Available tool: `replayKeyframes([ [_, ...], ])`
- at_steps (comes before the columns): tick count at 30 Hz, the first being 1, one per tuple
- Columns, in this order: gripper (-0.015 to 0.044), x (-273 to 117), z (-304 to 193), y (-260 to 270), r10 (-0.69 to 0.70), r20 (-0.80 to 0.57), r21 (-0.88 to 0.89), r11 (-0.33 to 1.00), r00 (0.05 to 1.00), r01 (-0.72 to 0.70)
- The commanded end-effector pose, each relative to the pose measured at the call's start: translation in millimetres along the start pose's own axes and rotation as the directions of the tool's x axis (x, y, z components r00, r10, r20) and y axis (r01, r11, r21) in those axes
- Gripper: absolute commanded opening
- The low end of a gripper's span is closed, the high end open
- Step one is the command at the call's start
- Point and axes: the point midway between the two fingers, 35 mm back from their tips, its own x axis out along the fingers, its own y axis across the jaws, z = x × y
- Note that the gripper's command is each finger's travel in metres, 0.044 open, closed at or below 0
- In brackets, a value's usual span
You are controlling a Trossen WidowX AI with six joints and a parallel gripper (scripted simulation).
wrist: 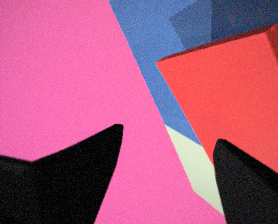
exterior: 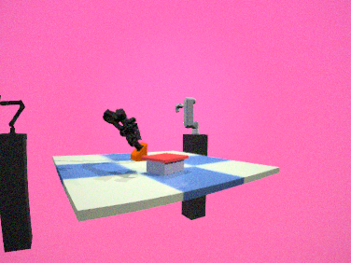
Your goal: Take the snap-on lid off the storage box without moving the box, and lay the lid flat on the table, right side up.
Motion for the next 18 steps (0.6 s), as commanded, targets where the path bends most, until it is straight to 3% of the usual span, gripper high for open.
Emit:
replayKeyframes([
  [1,0.0235,-1,-23,-24,-0.047,0.022,-0.185,0.982,0.999,0.050],
  [7,0.0235,-9,-74,-82,-0.120,0.064,-0.606,0.784,0.991,0.134],
  [18,0.0235,-4,-71,-89,-0.123,0.065,-0.616,0.776,0.990,0.136],
])
